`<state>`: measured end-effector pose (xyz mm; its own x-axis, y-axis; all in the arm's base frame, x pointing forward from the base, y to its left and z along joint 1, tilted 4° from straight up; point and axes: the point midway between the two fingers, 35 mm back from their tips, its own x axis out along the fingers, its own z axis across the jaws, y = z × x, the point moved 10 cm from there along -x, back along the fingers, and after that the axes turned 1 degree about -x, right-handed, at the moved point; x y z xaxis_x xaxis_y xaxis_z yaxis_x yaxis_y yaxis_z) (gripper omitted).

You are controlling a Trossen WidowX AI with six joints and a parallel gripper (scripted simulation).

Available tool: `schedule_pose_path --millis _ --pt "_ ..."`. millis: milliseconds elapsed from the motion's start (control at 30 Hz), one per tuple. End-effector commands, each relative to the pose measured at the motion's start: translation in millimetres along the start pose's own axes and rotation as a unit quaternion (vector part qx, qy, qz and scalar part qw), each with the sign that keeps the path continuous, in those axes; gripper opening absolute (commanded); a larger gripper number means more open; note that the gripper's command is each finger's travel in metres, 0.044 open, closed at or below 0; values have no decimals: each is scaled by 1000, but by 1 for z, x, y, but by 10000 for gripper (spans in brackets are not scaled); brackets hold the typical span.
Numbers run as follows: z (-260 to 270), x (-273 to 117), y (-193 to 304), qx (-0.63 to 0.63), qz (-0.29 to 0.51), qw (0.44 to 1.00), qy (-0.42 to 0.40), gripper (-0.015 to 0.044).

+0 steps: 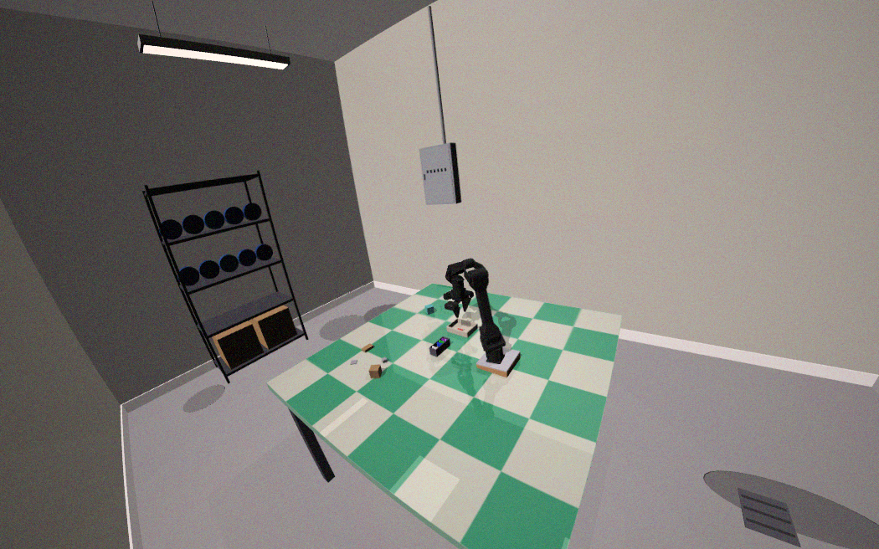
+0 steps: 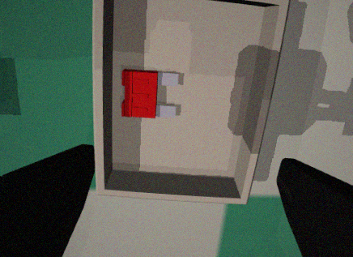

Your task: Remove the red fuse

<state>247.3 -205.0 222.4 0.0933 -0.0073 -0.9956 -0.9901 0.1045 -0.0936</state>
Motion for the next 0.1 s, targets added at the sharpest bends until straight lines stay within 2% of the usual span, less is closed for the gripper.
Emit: schedule_pose_path --millis 0,67 --pt "0 0 0 0 0 1000 0 330" --pt "0 0 0 0 0 1000 0 330"
